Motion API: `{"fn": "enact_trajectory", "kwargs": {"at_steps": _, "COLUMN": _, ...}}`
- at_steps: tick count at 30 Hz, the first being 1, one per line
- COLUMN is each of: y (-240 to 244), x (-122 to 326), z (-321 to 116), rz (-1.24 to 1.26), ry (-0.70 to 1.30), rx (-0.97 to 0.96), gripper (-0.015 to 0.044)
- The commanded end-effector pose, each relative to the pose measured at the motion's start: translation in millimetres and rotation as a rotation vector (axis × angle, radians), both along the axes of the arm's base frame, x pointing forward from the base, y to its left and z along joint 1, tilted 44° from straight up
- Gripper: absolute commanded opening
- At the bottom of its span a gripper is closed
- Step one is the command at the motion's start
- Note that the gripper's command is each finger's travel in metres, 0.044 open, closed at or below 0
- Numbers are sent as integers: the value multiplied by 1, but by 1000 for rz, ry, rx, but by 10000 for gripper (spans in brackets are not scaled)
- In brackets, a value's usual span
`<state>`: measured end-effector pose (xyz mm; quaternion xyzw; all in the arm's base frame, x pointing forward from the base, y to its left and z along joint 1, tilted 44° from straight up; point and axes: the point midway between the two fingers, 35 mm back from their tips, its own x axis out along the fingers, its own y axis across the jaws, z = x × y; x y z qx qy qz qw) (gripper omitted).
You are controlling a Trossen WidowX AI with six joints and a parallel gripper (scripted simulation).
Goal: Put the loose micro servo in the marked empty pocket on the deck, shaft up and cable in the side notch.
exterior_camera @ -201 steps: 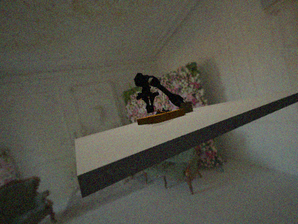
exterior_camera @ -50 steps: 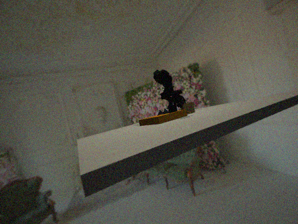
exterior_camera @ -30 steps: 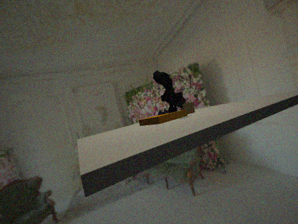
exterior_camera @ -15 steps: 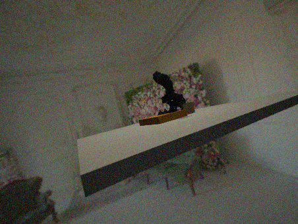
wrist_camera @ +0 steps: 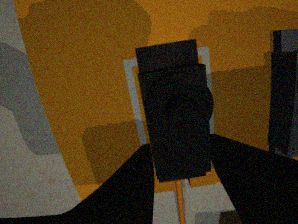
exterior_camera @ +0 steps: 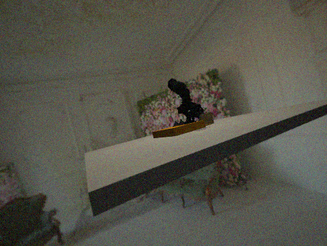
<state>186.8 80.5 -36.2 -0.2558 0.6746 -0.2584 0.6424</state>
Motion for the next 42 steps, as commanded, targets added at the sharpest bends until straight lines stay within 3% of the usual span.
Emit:
{"fn": "enact_trajectory", "kwargs": {"at_steps": 1, "y": 4, "x": 1, "z": 4, "rz": 5, "ry": 3, "rx": 1, "gripper": 188}}
{"fn": "enact_trajectory", "kwargs": {"at_steps": 6, "y": 22, "x": -2, "z": 28, "rz": 5, "ry": 4, "rx": 1, "gripper": 188}}
{"fn": "enact_trajectory", "kwargs": {"at_steps": 13, "y": 22, "x": -2, "z": 28, "rz": 5, "ry": 4, "rx": 1, "gripper": 188}}
{"fn": "enact_trajectory", "kwargs": {"at_steps": 23, "y": 51, "x": 61, "z": 47, "rz": 7, "ry": 3, "rx": 3, "gripper": 440}}
{"fn": "enact_trajectory", "kwargs": {"at_steps": 30, "y": 65, "x": 113, "z": 69, "rz": 5, "ry": -2, "rx": 3, "gripper": 440}}
{"fn": "enact_trajectory", "kwargs": {"at_steps": 42, "y": 90, "x": 105, "z": 96, "rz": 62, "ry": -2, "rx": 27, "gripper": 440}}
